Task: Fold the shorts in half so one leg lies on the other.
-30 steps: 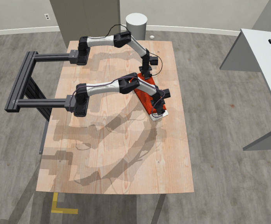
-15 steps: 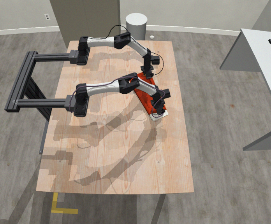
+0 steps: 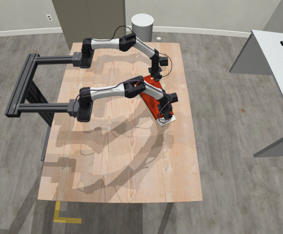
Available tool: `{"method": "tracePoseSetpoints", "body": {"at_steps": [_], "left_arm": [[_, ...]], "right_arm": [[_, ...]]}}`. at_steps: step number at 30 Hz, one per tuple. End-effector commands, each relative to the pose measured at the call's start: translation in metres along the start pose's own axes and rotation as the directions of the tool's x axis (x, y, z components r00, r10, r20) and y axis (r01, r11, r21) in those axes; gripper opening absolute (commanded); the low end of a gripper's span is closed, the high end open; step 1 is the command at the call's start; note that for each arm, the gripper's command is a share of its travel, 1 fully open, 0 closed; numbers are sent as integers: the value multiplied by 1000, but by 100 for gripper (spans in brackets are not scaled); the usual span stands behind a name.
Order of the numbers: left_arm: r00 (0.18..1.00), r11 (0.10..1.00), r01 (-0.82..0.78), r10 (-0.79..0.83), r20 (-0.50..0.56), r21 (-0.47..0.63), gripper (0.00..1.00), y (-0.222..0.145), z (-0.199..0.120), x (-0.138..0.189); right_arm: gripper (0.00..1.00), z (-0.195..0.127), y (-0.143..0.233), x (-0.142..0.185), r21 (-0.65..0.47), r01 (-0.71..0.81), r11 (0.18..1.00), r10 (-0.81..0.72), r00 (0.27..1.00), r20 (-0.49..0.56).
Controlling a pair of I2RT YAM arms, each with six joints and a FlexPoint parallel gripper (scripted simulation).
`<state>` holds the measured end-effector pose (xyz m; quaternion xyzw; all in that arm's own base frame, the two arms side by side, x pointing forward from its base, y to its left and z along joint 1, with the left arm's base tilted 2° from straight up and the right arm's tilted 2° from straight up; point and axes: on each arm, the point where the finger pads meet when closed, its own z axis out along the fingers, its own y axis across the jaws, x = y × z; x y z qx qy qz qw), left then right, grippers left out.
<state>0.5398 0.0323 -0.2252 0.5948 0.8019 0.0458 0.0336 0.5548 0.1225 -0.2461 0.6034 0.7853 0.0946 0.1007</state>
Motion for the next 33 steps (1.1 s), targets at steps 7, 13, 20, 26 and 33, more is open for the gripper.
{"method": "tracePoseSetpoints", "body": {"at_steps": [7, 13, 20, 26, 33], "left_arm": [[1000, 1000, -4, 4, 14, 2, 15, 3, -1, -1], [1000, 1000, -3, 3, 14, 2, 25, 3, -1, -1], [1000, 1000, -2, 2, 14, 2, 35, 3, -1, -1], [1000, 1000, -2, 2, 14, 2, 45, 3, -1, -1], [1000, 1000, -2, 2, 14, 2, 55, 3, -1, -1]], "right_arm": [[55, -32, 39, 3, -77, 15, 997, -15, 1000, 5], [55, -32, 39, 3, -77, 15, 997, -15, 1000, 5], [55, -32, 39, 3, -77, 15, 997, -15, 1000, 5], [55, -32, 39, 3, -77, 15, 997, -15, 1000, 5], [55, -25, 28, 1, -71, 13, 997, -12, 1000, 5]]}}
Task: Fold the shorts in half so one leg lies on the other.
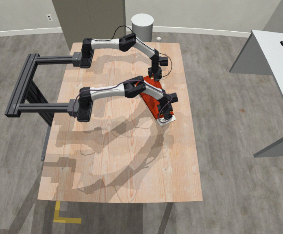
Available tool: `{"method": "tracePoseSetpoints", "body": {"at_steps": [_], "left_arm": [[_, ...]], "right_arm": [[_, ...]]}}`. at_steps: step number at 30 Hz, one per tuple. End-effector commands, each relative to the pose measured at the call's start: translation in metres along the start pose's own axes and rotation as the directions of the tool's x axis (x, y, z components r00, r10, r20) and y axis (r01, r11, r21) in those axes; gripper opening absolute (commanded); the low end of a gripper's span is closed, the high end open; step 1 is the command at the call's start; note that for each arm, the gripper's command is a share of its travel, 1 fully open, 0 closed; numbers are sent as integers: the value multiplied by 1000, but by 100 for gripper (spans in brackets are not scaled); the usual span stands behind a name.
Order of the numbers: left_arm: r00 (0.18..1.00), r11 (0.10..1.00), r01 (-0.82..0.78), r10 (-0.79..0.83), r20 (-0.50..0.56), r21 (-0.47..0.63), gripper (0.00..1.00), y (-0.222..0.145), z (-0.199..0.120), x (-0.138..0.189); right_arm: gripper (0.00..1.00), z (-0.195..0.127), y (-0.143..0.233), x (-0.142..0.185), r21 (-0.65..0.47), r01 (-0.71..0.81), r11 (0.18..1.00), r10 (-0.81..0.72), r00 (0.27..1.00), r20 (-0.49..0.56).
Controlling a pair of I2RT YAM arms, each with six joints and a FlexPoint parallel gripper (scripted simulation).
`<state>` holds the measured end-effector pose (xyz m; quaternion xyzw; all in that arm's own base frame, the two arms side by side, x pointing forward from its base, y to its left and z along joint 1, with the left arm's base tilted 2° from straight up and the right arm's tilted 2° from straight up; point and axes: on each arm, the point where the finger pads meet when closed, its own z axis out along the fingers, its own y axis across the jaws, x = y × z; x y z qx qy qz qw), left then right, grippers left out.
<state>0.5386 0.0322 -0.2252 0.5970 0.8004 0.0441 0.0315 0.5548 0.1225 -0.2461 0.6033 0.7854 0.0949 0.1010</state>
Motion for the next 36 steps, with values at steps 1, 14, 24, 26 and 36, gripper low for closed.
{"method": "tracePoseSetpoints", "body": {"at_steps": [1, 14, 24, 26, 36], "left_arm": [[1000, 1000, 3, -3, 15, -3, 55, 4, -1, -1], [1000, 1000, 3, -3, 15, -3, 55, 4, -1, -1], [1000, 1000, -4, 4, 18, -15, 55, 2, -9, -11], [1000, 999, -3, 4, 24, -47, 55, 10, -27, -13], [1000, 997, 0, 1, 15, -73, 55, 3, -55, -13]], "right_arm": [[55, -27, 28, -2, -73, 8, 997, -7, 1000, 5], [55, -51, 18, -4, -80, 6, 997, -6, 1000, -2], [55, -75, 6, -4, -87, 11, 996, -11, 1000, -3], [55, -80, 3, -11, -86, 1, 996, -1, 1000, 0], [55, -109, -14, -13, -89, 2, 996, -2, 1000, -1]]}}
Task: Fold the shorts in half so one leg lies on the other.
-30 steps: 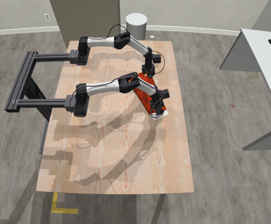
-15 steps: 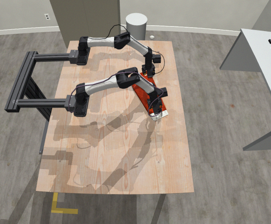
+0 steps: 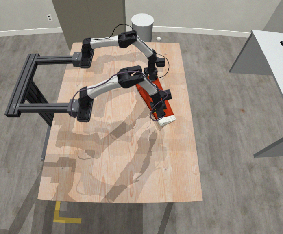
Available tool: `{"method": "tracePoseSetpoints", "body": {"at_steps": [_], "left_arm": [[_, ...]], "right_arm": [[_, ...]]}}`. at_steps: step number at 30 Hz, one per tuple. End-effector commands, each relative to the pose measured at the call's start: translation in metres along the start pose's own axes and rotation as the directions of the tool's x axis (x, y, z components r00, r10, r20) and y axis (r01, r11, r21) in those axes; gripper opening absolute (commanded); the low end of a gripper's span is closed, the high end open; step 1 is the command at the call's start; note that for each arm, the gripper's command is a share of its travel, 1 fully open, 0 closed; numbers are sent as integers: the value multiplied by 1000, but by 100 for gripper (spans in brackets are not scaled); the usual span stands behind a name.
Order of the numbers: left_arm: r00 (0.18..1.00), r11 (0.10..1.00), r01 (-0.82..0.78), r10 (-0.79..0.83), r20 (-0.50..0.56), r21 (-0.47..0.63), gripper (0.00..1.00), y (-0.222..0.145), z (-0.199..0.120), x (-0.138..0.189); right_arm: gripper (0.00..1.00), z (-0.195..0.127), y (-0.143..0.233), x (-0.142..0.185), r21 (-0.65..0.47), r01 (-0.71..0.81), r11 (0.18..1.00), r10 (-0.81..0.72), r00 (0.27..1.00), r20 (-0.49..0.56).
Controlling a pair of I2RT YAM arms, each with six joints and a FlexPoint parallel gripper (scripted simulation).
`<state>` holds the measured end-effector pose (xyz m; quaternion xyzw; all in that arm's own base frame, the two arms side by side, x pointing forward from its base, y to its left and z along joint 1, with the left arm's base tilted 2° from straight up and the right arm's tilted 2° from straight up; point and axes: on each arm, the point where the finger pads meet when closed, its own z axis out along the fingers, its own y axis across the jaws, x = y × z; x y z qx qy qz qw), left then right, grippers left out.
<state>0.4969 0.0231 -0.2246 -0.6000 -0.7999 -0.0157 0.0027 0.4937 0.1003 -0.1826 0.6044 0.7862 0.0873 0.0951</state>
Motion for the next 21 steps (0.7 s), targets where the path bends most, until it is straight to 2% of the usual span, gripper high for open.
{"method": "tracePoseSetpoints", "body": {"at_steps": [1, 3, 6, 21], "left_arm": [[999, 987, 9, -3, 36, -159, 55, 40, -54, -15], [999, 987, 13, -6, 42, -160, 55, 39, -56, -14], [999, 986, 8, -2, 39, -167, 55, 32, -65, -17], [999, 985, 9, -2, 41, -170, 55, 4, -95, -19]], "right_arm": [[55, -32, 31, -5, -108, 2, 994, -2, 1000, 0], [55, -34, 35, 3, -118, 17, 993, -17, 1000, -4], [55, -41, 24, -6, -102, 2, 995, -2, 1000, -1], [55, -44, 32, -2, -123, 8, 992, -8, 1000, -2]]}}
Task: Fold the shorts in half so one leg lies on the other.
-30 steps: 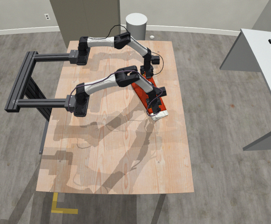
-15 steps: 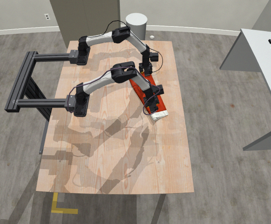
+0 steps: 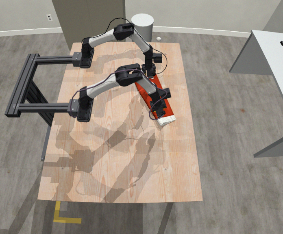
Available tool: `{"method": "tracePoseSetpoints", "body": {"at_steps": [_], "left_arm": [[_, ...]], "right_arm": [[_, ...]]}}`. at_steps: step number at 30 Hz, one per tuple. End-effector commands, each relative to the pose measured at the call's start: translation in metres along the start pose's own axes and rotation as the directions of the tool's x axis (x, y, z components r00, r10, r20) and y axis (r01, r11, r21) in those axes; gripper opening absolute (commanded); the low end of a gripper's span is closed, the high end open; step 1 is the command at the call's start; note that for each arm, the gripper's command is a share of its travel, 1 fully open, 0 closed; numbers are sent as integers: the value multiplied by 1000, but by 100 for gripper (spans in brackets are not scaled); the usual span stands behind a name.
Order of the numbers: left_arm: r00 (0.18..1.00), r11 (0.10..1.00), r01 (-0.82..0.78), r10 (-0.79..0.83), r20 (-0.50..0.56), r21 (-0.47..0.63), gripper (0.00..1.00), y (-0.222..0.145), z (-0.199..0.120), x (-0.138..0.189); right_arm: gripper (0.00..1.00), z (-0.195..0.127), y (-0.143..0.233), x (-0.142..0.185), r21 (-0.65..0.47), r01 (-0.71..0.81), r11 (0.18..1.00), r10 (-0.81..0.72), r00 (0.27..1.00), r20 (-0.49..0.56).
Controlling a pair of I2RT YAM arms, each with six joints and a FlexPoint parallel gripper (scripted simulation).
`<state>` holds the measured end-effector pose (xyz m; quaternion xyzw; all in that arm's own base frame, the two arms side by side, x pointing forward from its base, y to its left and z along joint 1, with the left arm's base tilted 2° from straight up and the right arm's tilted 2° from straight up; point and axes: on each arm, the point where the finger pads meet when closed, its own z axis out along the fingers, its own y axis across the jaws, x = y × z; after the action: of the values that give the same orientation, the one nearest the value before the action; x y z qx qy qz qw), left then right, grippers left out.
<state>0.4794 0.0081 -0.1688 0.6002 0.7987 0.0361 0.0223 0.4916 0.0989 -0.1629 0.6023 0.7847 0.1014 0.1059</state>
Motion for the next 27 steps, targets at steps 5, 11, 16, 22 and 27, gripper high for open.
{"method": "tracePoseSetpoints", "body": {"at_steps": [5, 11, 16, 22, 27], "left_arm": [[1000, 994, 8, -5, 26, -109, 55, 15, -51, -13], [1000, 993, 16, -13, 28, -118, 55, 18, -54, -10], [999, 995, 16, -13, 30, -97, 55, 16, -46, -9], [998, 984, 29, -19, 62, -174, 55, 38, -72, -18], [991, 977, 108, -93, 91, -185, 55, 34, -84, -16]], "right_arm": [[55, -24, 30, 0, -87, 7, 996, -7, 1000, -2], [55, -24, 30, 0, -87, 7, 996, -7, 1000, -2], [55, -24, 30, 0, -88, 7, 996, -7, 1000, -2], [55, -37, 52, -10, -145, 9, 989, -7, 1000, 16], [55, -51, 49, -11, -155, 92, 984, -90, 996, 22]]}}
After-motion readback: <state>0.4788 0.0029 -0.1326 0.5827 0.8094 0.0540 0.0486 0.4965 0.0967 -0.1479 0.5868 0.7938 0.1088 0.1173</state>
